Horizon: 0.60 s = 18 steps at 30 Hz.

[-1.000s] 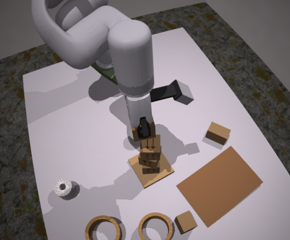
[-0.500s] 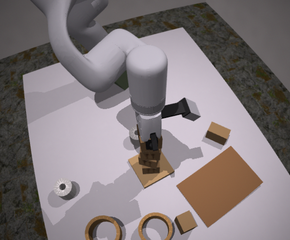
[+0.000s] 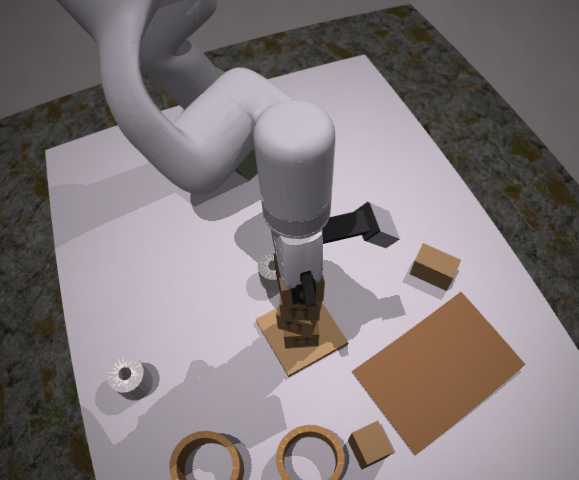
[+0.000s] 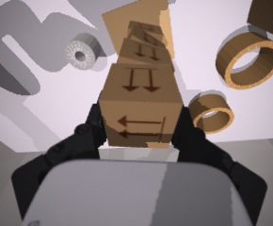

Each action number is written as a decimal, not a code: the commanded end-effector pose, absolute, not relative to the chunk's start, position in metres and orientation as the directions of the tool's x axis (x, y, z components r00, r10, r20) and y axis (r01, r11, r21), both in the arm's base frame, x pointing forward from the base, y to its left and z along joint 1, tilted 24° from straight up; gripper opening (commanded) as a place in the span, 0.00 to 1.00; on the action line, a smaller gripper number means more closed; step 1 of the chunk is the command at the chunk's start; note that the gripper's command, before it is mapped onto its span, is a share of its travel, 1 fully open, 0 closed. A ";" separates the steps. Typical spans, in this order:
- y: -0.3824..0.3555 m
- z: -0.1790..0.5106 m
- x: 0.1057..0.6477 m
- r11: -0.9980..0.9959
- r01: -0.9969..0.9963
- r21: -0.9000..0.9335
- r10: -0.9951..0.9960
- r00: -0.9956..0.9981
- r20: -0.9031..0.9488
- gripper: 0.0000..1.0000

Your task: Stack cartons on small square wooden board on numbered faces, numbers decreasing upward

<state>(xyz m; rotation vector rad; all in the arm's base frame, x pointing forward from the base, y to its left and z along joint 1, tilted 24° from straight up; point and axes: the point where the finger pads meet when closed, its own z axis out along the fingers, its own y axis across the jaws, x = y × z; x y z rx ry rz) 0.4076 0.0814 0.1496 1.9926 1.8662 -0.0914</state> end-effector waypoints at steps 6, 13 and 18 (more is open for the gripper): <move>0.082 0.150 0.409 -0.022 0.968 0.250 0.943 0.103 -0.318 1.00; 0.082 0.150 0.409 -0.022 0.968 0.250 0.943 0.103 -0.318 1.00; 0.082 0.150 0.409 -0.022 0.968 0.250 0.943 0.103 -0.318 1.00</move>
